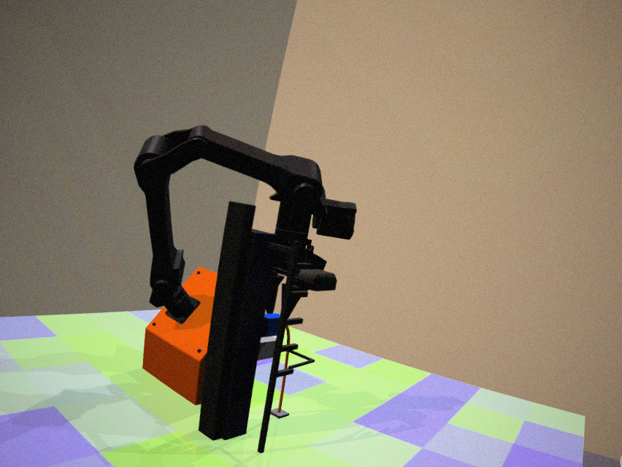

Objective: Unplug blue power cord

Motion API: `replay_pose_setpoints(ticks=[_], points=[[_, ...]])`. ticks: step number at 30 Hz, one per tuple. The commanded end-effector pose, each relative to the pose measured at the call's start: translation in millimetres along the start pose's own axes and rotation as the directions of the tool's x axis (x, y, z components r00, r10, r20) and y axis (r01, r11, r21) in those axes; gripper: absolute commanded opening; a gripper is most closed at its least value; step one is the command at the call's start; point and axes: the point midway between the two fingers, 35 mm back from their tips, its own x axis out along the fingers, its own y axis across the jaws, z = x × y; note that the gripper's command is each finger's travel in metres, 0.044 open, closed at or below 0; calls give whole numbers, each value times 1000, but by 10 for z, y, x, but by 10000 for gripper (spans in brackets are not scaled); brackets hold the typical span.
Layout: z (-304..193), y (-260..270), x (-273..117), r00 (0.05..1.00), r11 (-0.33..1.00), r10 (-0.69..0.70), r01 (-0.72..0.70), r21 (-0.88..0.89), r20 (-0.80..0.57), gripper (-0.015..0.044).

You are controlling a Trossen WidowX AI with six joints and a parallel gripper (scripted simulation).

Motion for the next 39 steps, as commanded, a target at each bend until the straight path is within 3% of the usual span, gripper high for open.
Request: replay_pose_setpoints(ticks=[1, 5, 9, 17, 39], points=[[-8, 7, 70, 1000, 1000, 0, 0, -7, -4, 160], [-8, 7, 81, 1000, 1000, 0, 0, -7, -4, 160], [-6, 4, 57, 1000, 1000, 2, -2, 0, -2, 55], [-6, 4, 57, 1000, 1000, 2, -2, 0, -2, 2], [300, -17, 33, 1000, 1000, 1, -1, -3, 1, 0]])
